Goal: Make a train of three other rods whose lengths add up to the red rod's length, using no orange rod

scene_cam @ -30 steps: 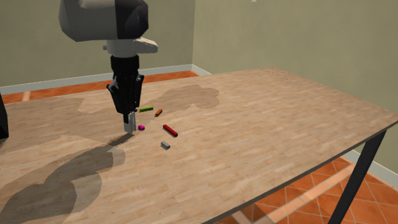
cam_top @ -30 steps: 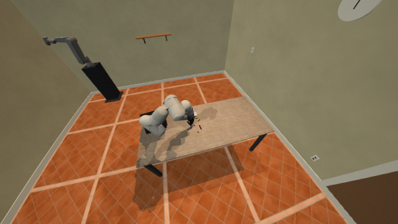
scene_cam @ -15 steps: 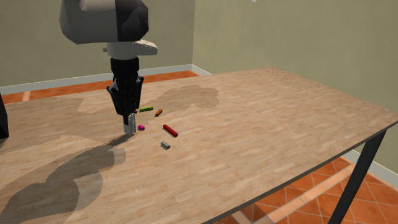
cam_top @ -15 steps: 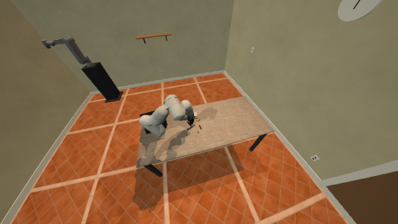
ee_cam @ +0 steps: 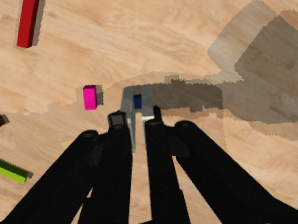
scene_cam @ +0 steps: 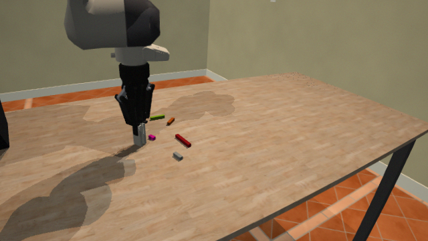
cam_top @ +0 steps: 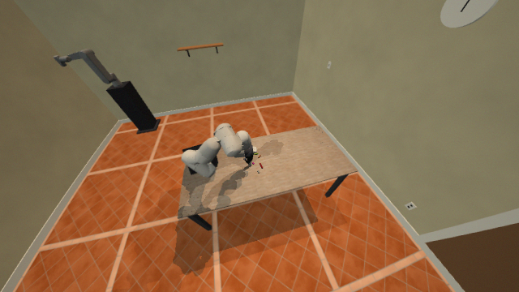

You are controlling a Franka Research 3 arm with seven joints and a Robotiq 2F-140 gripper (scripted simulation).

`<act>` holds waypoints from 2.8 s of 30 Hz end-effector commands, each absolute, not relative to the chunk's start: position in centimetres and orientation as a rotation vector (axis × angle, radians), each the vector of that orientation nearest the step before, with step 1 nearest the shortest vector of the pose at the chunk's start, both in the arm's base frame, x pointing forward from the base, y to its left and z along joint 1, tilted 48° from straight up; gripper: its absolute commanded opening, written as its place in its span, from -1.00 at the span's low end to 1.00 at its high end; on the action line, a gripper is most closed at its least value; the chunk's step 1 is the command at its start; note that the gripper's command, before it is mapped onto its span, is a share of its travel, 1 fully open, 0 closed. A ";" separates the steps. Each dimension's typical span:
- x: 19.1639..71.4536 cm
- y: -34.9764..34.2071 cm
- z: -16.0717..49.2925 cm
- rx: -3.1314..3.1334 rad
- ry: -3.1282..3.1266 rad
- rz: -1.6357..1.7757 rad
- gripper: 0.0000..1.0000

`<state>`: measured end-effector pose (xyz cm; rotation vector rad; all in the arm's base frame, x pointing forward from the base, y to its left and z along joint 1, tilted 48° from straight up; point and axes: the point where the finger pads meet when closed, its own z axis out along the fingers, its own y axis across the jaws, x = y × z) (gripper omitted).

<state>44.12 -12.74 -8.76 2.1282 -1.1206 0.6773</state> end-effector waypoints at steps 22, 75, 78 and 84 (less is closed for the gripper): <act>44.2 -12.8 -8.8 2.127 -1.126 0.680 -0.94; 43.1 -7.4 -3.8 2.127 -1.126 0.680 -0.71; 43.0 -7.1 -3.5 2.127 -1.126 0.681 -0.71; 42.9 -6.3 -2.8 2.127 -1.126 0.680 -0.71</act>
